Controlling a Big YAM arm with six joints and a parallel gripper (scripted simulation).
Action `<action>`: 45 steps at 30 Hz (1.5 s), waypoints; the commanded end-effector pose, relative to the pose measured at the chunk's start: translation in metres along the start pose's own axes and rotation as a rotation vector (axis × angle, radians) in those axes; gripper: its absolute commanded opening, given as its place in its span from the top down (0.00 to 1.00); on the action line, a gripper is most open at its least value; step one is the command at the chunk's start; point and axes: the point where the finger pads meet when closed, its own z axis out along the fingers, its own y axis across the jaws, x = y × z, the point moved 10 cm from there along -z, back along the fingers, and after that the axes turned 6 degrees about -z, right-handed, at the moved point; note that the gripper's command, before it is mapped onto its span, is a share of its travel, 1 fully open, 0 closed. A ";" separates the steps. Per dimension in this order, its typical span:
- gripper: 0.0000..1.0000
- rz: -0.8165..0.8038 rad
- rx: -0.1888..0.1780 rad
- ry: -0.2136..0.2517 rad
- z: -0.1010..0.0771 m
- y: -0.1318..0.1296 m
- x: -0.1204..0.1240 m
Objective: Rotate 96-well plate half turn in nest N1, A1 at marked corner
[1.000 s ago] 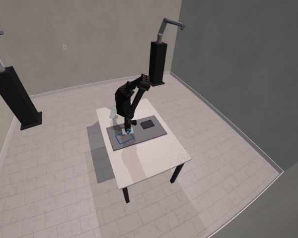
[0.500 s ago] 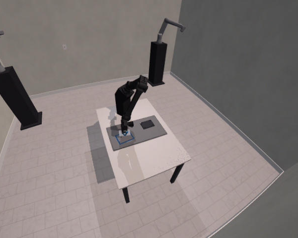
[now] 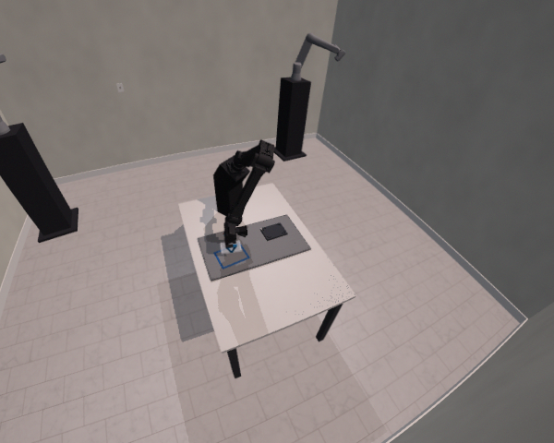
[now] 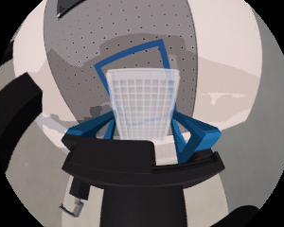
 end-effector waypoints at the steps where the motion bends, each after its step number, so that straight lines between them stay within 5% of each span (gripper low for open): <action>1: 1.00 -0.005 -0.028 -0.011 0.007 0.006 -0.003; 27: 1.00 -0.005 -0.028 -0.011 0.007 0.006 -0.003; 34: 1.00 0.233 -0.028 -0.008 0.007 0.005 -0.002; 45: 1.00 0.233 -0.028 -0.008 0.007 0.005 -0.002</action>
